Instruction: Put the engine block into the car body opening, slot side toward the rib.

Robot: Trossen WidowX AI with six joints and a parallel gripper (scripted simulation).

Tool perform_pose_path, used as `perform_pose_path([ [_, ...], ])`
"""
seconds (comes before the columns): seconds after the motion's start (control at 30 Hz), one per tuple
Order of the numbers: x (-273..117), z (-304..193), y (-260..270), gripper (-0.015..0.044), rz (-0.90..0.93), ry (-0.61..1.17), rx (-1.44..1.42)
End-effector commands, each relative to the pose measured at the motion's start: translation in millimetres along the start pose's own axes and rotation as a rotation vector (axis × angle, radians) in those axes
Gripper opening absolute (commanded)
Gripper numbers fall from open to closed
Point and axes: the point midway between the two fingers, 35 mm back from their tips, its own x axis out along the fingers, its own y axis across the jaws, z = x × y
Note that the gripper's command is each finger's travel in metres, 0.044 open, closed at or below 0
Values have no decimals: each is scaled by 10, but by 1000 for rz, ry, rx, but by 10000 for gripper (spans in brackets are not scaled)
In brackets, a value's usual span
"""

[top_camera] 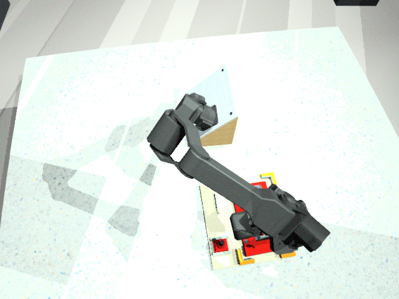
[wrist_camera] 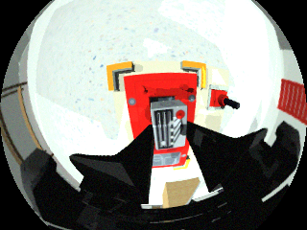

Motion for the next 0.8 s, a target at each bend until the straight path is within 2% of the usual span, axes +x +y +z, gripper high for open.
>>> perform_pose_path([
  [0.0,1,-2,13,159,5,1,-81],
  [0.2,1,-3,13,159,5,1,-60],
  [0.53,1,-1,16,159,5,2,189],
  [0.77,1,-2,17,159,5,2,127],
])
